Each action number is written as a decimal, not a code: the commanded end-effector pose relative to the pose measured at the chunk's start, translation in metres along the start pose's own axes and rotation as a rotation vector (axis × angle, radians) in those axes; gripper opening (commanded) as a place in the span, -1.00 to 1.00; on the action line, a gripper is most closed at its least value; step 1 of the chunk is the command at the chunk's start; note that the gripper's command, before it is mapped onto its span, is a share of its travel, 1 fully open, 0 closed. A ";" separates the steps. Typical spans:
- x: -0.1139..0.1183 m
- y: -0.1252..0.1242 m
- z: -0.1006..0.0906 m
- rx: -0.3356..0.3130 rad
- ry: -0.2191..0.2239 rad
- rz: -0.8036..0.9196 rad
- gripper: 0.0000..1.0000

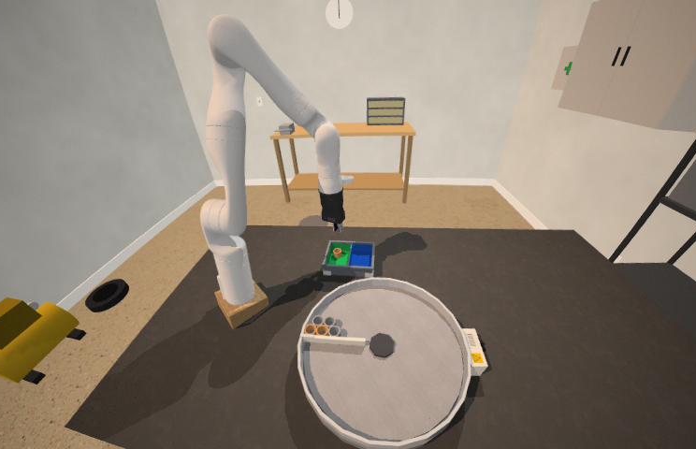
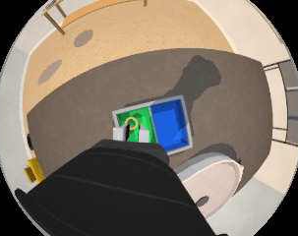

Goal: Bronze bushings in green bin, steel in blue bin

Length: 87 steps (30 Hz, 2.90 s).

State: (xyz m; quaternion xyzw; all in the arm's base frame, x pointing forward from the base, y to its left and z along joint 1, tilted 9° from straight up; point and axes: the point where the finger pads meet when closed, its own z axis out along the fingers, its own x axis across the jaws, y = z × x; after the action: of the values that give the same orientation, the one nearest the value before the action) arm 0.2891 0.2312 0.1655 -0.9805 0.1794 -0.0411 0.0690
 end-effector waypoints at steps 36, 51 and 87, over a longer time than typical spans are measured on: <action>0.000 0.000 0.000 0.001 0.000 0.000 -0.16; 0.000 0.000 0.000 0.001 0.000 0.000 -0.16; 0.071 0.140 0.004 0.003 0.000 -0.151 -0.21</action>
State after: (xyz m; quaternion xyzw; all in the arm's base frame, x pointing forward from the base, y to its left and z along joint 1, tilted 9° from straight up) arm 0.3019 0.0934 0.1461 -0.9928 0.0862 -0.0490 0.0676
